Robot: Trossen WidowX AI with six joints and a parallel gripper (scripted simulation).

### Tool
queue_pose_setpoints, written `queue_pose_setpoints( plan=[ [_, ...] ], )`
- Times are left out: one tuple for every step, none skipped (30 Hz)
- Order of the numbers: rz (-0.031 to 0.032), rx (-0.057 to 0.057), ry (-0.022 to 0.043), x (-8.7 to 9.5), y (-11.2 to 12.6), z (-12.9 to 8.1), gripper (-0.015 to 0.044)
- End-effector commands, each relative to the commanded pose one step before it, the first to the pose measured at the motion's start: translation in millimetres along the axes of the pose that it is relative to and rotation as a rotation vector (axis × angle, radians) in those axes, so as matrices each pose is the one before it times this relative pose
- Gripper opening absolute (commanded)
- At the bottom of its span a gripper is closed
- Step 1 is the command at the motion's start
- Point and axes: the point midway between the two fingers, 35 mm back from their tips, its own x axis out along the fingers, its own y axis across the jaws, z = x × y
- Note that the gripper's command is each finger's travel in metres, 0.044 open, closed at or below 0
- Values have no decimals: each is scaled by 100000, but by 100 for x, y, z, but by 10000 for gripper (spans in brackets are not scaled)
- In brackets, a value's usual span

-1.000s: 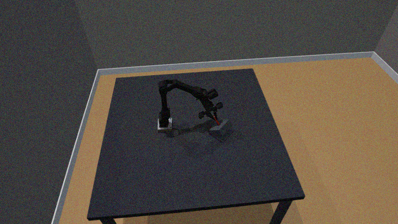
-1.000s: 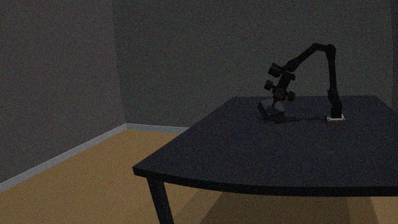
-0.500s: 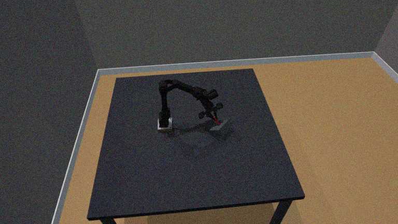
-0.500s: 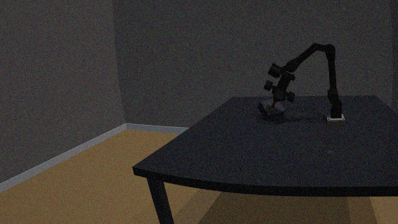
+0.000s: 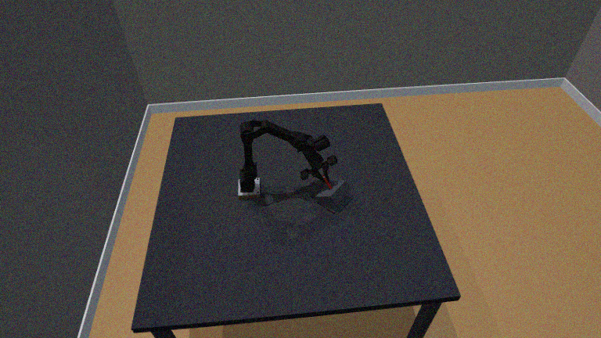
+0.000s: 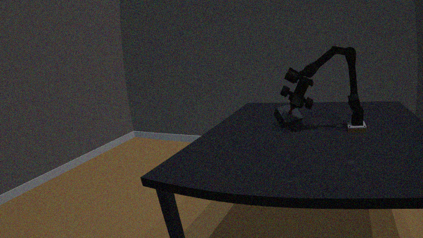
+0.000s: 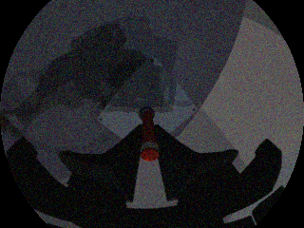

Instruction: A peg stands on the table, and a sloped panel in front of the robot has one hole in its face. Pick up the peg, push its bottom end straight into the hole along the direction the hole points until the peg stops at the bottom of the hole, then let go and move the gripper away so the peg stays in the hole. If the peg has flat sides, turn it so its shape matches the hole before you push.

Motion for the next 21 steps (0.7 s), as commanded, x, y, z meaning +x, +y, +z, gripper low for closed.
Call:
queue_pose_setpoints(
  plan=[
    [417, -666, -165, 336, 14, 48, 0],
    [-2, 0, 2, 45, -12, -13, 0],
    [-1, 0, 1, 25, -7, -7, 0],
    [-2, 0, 2, 47, -11, -13, 0],
    [-1, 0, 1, 26, -6, -7, 0],
    [-2, 0, 2, 48, -9, -14, 0],
    [-1, 0, 1, 26, -5, -7, 0],
    [-1, 0, 1, 30, -4, -8, 0],
    [-1, 0, 2, 37, -4, -10, 0],
    [-2, -1, 3, 56, -5, -13, 0],
    [-1, 0, 1, 26, -2, -6, 0],
    [-1, 0, 1, 32, -2, -6, 0],
    [-1, 0, 2, 39, -3, -8, 0],
    [-1, 0, 2, 39, -1, -7, 0],
    [-1, 0, 2, 37, -1, -6, 0],
    [-1, 0, 2, 38, -1, -6, 0],
    [-1, 0, 2, 39, -1, -7, 0],
    [-1, 0, 2, 39, -1, -7, 0],
    [-1, 0, 2, 39, -1, -6, 0],
    [-1, 0, 2, 38, -2, -7, 0],
    [-1, 0, 2, 38, -2, -7, 0]
  ],
)
